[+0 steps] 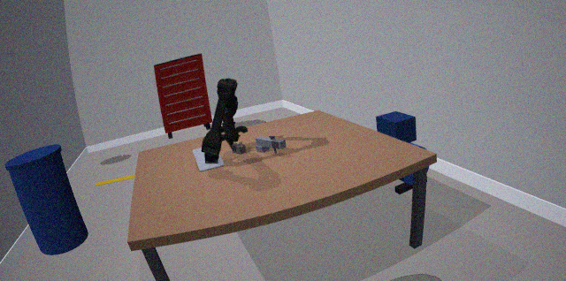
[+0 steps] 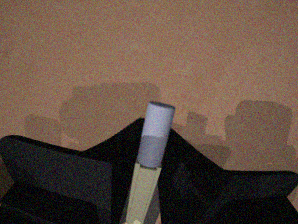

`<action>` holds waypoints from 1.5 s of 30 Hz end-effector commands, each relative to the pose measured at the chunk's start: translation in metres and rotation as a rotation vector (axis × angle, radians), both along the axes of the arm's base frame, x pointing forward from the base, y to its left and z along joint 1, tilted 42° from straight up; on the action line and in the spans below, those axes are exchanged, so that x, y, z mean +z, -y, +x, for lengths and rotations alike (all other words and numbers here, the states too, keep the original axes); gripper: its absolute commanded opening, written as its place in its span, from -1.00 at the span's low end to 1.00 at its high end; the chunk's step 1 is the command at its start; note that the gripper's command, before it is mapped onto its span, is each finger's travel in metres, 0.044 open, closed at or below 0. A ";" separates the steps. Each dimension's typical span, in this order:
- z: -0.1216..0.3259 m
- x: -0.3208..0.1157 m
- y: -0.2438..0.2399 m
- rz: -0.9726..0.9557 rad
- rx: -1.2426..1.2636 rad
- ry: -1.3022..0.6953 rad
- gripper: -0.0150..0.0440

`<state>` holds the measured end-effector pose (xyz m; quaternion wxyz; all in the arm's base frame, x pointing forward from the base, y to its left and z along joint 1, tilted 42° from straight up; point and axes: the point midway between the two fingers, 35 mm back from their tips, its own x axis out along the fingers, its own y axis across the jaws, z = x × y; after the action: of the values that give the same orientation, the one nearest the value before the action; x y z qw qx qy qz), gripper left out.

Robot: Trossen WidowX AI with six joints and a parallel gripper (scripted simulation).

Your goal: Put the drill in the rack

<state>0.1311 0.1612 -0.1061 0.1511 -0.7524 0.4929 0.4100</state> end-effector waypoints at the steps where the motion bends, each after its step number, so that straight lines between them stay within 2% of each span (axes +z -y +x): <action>1: 0.002 0.001 0.008 -0.021 -0.001 0.000 -0.49; 31: 0.002 0.001 0.008 -0.021 -0.001 0.000 -0.49; 45: 0.000 0.000 0.000 0.000 0.000 0.000 0.75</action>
<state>0.1312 0.1615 -0.1062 0.1520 -0.7521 0.4927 0.4104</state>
